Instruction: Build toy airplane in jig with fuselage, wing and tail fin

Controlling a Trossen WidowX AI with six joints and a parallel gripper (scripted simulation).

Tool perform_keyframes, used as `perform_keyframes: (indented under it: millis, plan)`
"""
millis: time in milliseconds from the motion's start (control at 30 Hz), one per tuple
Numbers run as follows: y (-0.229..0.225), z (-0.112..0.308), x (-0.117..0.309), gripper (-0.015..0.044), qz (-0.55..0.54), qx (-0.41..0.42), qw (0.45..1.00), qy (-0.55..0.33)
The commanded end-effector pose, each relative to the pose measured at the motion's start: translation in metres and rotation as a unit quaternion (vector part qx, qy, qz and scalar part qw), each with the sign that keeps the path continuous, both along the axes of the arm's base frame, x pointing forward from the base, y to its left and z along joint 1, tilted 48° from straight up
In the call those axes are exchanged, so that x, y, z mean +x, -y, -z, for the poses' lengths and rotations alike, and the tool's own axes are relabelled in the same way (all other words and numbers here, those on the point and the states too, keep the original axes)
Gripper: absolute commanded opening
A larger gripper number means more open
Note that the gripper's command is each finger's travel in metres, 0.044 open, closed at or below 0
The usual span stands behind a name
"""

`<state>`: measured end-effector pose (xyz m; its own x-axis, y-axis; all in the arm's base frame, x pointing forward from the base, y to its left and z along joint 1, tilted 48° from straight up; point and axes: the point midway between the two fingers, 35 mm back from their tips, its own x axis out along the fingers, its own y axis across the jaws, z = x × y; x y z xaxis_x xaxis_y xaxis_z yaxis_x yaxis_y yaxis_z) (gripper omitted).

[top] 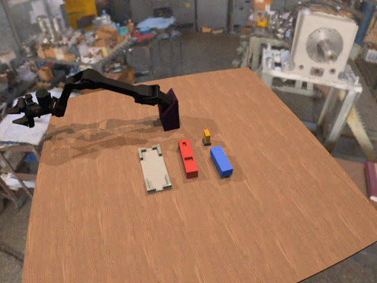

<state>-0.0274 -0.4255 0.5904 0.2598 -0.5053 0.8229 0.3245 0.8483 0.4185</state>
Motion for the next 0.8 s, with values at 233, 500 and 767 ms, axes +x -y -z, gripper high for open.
perform_keyframes:
  millis: [233, 500, 767]
  plan:
    - [0.014, 0.009, 0.042, 0.0440, -0.022, 0.038, 0.999, 0.007]
    - [0.028, 0.035, 0.133, 0.0440, -0.064, 0.121, 0.991, -0.001]
    - [0.023, 0.080, 0.232, 0.0440, -0.111, 0.218, 0.969, -0.041]
